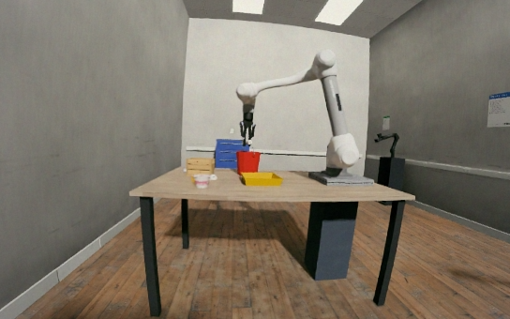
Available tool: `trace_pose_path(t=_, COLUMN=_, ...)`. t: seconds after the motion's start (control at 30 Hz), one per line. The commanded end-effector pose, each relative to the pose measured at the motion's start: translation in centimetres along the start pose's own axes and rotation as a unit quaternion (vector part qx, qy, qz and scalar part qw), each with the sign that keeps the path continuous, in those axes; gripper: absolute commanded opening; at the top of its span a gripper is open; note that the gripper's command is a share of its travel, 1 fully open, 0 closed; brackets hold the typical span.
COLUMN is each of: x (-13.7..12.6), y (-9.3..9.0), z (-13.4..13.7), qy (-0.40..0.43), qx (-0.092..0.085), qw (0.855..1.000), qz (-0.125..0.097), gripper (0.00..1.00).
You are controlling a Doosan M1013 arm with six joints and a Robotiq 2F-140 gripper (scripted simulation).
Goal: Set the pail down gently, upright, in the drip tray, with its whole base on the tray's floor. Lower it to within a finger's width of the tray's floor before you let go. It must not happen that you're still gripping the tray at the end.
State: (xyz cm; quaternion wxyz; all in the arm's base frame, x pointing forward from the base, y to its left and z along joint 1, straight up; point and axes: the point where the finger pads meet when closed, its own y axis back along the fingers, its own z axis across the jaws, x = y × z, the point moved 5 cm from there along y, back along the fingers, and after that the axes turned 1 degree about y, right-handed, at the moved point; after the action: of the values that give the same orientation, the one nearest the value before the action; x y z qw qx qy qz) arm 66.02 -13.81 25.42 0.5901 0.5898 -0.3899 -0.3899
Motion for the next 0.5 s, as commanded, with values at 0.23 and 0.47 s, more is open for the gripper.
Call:
trace_pose_path(t=0.23, x=0.0, y=0.8, z=0.0, qy=0.0, qx=0.001, qw=1.0, qz=0.0, gripper=0.1)
trace_pose_path(t=0.47, x=0.0, y=1.7, z=0.0, qy=0.0, qx=0.001, qw=1.0, qz=0.0, gripper=0.1)
